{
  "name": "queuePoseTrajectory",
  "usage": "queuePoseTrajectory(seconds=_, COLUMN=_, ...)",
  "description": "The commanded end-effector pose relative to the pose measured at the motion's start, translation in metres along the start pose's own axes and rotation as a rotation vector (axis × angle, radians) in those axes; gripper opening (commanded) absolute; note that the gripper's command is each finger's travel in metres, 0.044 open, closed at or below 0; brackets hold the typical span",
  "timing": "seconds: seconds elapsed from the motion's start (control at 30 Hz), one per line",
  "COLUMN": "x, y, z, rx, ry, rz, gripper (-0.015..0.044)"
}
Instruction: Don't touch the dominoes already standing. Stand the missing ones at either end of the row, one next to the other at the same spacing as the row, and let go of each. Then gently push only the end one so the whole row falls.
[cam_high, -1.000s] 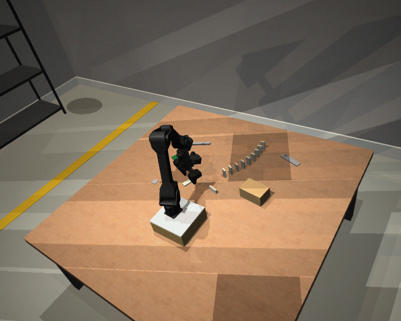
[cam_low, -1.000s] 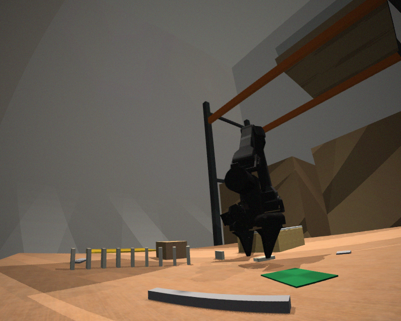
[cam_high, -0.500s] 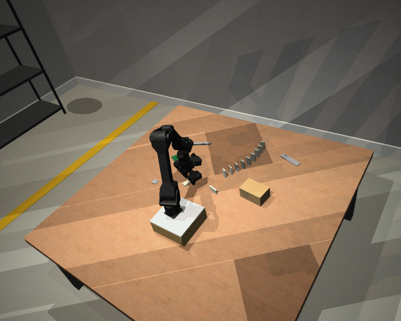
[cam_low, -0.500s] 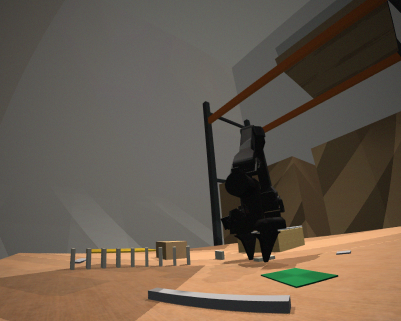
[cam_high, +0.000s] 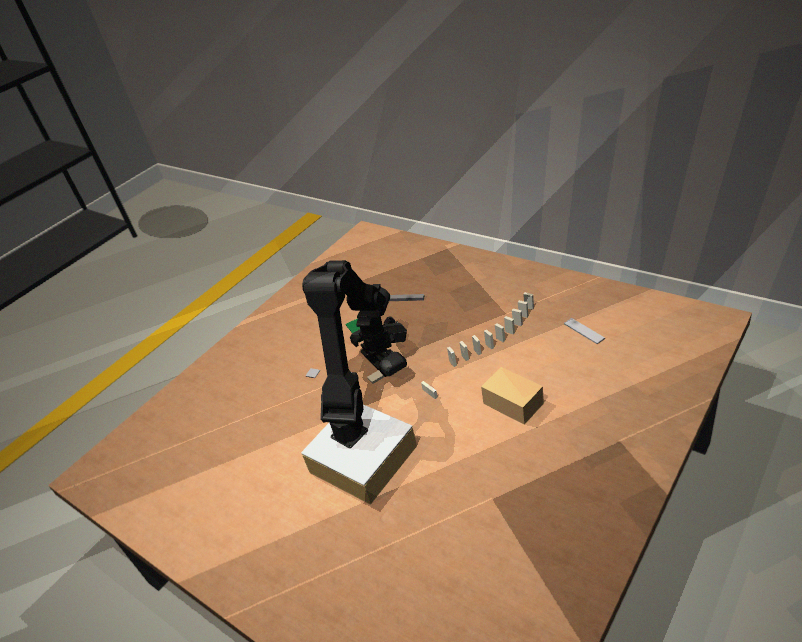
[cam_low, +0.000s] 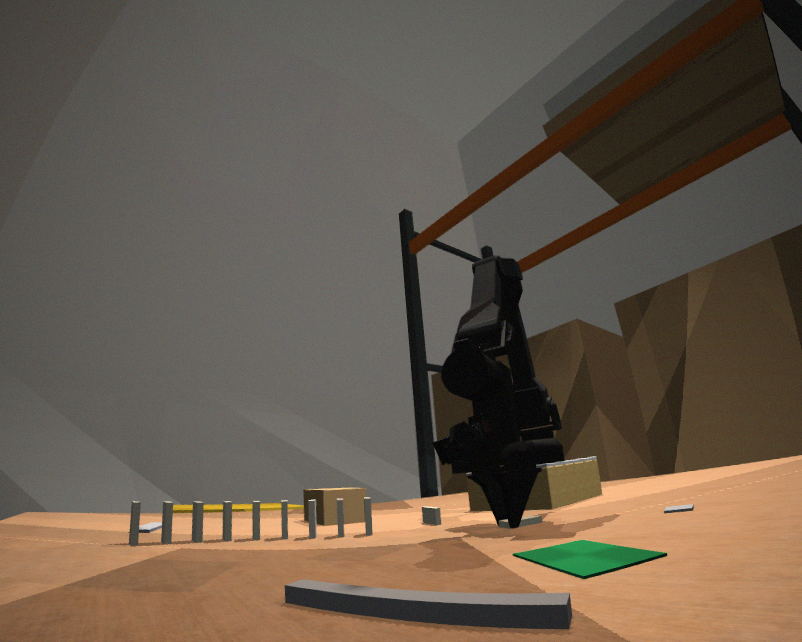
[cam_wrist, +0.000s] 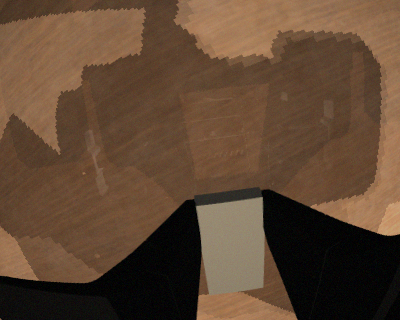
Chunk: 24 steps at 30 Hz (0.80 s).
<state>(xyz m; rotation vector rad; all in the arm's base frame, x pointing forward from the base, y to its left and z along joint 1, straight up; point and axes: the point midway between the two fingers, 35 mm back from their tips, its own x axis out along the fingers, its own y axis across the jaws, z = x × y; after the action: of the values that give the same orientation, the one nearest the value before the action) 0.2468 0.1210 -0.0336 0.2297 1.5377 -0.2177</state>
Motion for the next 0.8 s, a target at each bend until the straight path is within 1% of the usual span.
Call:
queuePoseTrajectory(seconds=0.0, x=-0.001, y=0.0, z=0.0, rx=-0.003, ry=0.002, rz=0.002, gripper=0.0107)
queuePoseTrajectory(seconds=0.07, x=-0.016, y=0.001, z=0.0, rx=-0.003, ry=0.002, rz=0.002, gripper=0.0107)
queuePoseTrajectory(seconds=0.47, x=-0.154, y=0.01, z=-0.002, rx=-0.003, ry=0.001, rz=0.003, gripper=0.0107)
queuePoseTrajectory(seconds=0.53, x=-0.16, y=0.01, z=-0.002, rx=-0.003, ry=0.001, rz=0.003, gripper=0.0107)
queuePoseTrajectory(seconds=0.67, x=-0.16, y=0.01, z=-0.002, rx=-0.003, ry=0.001, rz=0.003, gripper=0.0107)
queuePoseTrajectory(seconds=0.77, x=-0.161, y=0.02, z=0.011, rx=0.105, ry=0.001, rz=0.004, gripper=0.0107)
